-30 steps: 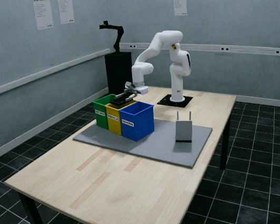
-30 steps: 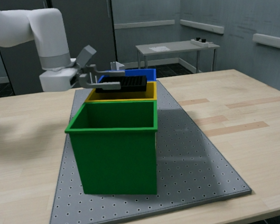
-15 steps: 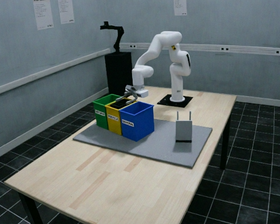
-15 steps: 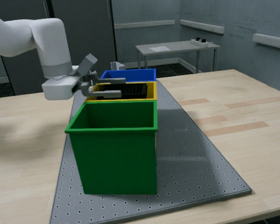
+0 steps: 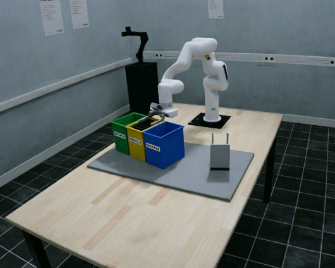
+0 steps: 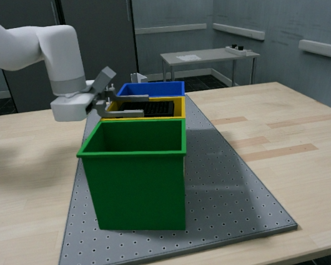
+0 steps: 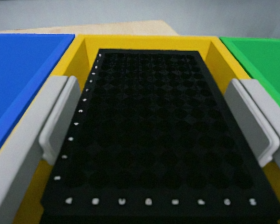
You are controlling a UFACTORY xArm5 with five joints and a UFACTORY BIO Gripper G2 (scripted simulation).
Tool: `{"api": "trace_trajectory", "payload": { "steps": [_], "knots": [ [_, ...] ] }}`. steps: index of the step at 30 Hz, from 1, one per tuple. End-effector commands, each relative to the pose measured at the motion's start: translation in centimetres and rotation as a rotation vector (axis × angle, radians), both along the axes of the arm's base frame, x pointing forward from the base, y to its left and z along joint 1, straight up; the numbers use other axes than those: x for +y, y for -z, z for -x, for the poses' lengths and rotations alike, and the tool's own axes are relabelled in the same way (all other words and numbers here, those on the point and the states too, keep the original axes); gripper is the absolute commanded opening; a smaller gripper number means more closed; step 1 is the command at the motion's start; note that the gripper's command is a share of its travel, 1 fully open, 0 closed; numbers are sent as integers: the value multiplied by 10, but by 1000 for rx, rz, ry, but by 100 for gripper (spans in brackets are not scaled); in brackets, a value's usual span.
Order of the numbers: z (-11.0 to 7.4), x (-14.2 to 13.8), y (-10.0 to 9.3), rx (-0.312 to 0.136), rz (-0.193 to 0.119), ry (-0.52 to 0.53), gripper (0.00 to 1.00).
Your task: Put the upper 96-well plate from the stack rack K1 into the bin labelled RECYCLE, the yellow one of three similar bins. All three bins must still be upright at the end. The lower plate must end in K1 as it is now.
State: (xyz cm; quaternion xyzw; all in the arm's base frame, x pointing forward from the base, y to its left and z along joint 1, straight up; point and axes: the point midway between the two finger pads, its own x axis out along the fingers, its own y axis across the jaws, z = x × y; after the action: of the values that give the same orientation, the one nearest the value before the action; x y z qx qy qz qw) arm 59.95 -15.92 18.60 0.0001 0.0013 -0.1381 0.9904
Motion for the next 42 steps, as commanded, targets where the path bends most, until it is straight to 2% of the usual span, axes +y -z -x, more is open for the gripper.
{"api": "trace_trajectory", "payload": {
  "steps": [1,6,7,42],
  "knots": [
    [-1,0,-2,-3,1,0,0],
    [-1,0,-2,-3,1,0,0],
    [-1,0,-2,-3,1,0,18],
    [-1,0,-3,-3,1,0,18]
  ]
}}
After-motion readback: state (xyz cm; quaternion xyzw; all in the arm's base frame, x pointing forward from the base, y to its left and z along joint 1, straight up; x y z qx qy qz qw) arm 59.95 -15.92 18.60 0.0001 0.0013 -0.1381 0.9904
